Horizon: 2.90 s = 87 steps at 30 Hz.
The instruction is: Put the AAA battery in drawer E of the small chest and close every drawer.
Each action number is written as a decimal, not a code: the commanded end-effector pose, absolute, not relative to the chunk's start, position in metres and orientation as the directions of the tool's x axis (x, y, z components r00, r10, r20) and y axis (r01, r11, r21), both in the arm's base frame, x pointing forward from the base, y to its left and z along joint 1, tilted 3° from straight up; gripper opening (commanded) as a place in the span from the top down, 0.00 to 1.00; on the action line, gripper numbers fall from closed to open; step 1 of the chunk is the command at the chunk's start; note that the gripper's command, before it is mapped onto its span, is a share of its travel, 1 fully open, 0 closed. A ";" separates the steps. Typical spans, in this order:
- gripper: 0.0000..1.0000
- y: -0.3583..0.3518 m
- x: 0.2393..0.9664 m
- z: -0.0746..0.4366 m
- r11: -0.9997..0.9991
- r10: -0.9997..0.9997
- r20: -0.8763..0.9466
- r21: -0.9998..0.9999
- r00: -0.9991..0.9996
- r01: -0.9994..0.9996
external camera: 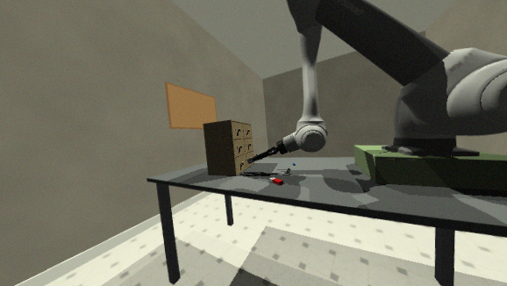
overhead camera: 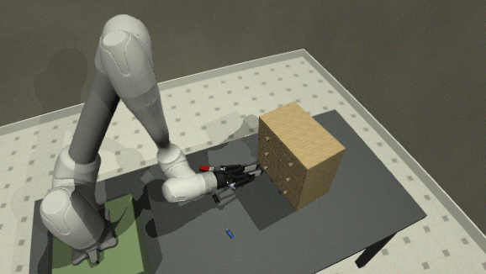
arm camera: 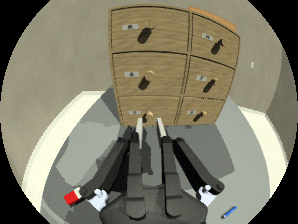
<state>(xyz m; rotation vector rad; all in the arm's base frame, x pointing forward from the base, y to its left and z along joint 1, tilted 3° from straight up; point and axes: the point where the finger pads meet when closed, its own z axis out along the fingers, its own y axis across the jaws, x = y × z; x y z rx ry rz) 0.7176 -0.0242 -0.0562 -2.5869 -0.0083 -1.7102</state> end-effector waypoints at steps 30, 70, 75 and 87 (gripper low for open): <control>0.80 -0.023 0.727 -0.071 -0.999 -0.018 0.920 -0.031 0.391 0.027; 0.80 -0.022 0.762 -0.073 -0.999 -0.018 0.920 -0.031 0.391 0.027; 0.80 -0.022 0.762 -0.073 -0.999 -0.018 0.920 -0.031 0.391 0.027; 0.80 -0.022 0.762 -0.073 -0.999 -0.018 0.920 -0.031 0.391 0.027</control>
